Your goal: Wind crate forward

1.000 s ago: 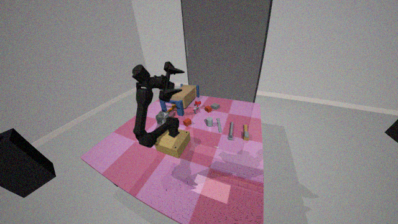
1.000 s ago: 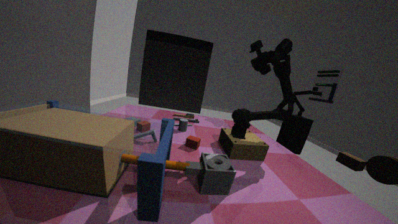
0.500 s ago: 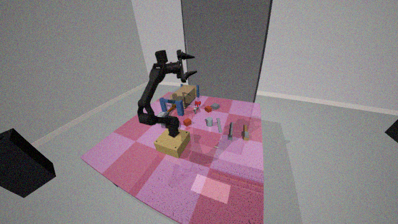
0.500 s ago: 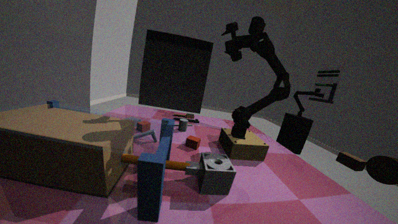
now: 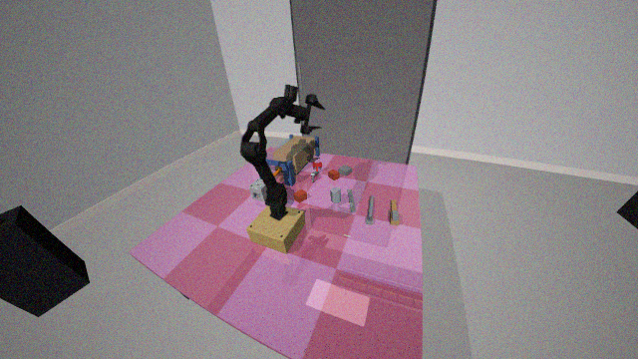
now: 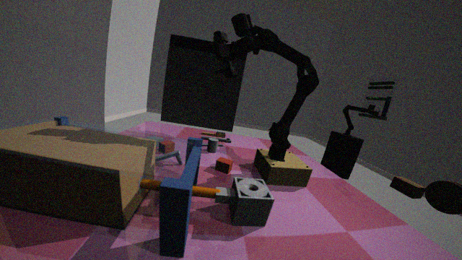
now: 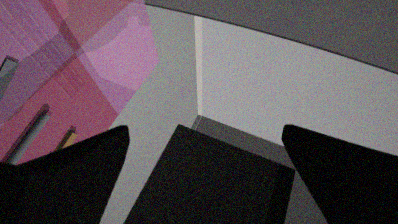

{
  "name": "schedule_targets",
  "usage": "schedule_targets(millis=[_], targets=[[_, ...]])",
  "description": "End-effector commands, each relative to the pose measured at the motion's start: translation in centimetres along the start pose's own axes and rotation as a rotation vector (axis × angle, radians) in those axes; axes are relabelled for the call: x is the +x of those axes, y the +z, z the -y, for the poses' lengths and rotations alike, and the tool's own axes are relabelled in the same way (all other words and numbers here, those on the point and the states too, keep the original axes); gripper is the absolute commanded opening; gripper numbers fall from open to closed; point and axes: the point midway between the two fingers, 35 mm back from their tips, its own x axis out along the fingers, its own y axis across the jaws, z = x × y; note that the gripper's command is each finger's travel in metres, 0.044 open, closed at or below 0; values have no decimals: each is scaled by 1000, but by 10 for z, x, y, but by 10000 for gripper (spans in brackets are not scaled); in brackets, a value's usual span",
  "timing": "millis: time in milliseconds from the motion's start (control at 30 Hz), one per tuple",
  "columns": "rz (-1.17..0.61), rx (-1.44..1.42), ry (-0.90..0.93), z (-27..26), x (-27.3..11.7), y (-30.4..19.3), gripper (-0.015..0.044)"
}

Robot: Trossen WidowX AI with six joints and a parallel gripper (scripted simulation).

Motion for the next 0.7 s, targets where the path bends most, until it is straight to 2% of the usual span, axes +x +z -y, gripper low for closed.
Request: schedule_targets(millis=[0,167,300,433,567,667], targets=[[83,115,157,-25,38,47,440],[133,308,417,-73,82,106,440],[100,471,648,-122,109,147,440],[-8,633,883,-176,128,180,440],[-188,790,1104,-234,139,206,440],[-269,844,1177,-255,142,214,440]])
